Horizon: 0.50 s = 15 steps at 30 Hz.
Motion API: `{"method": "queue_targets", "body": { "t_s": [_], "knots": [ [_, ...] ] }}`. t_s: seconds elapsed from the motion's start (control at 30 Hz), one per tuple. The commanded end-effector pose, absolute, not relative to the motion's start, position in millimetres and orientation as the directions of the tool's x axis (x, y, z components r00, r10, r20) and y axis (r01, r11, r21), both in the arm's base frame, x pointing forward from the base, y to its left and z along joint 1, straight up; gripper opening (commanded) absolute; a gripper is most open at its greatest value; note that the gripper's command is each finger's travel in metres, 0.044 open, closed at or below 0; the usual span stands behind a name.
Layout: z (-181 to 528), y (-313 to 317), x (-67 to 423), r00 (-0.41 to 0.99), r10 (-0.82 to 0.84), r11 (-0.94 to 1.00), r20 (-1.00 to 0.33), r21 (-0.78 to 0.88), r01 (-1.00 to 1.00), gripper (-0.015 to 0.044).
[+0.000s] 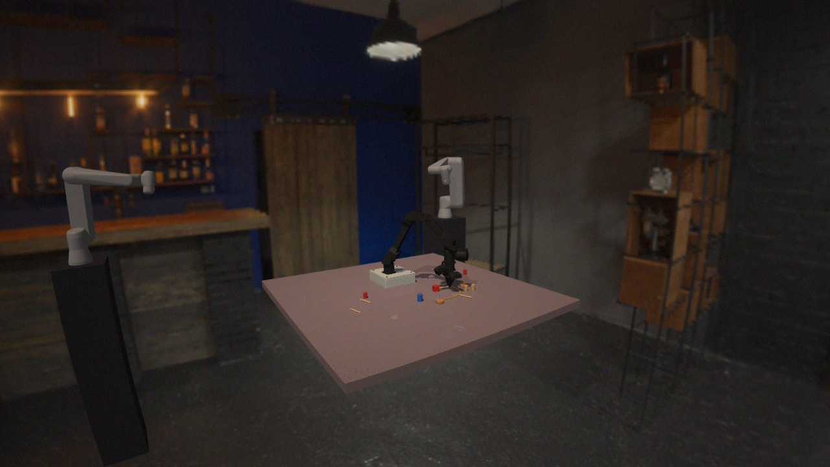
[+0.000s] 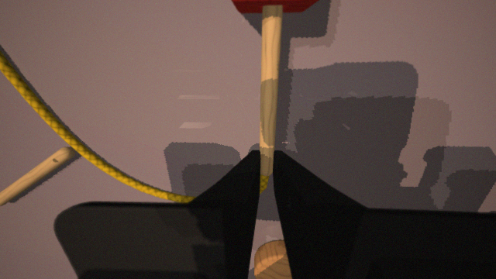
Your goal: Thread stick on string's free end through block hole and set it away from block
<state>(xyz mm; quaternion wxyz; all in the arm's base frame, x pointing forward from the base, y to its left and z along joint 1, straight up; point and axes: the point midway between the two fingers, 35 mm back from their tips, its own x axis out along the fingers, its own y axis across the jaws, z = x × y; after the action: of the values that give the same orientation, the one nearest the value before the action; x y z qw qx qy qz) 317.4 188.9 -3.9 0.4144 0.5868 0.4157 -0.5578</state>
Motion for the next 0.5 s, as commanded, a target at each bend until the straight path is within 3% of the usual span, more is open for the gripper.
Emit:
{"method": "queue_targets", "body": {
  "t_s": [0.0,0.47],
  "knots": [
    [-3.0,183.6,315.1,0.032,0.030,-0.310,-0.999,0.021,0.950,0.0000],
    [-3.6,165.3,309.5,0.031,0.027,-0.310,-0.999,0.021,0.950,0.0000]
  ]
}}
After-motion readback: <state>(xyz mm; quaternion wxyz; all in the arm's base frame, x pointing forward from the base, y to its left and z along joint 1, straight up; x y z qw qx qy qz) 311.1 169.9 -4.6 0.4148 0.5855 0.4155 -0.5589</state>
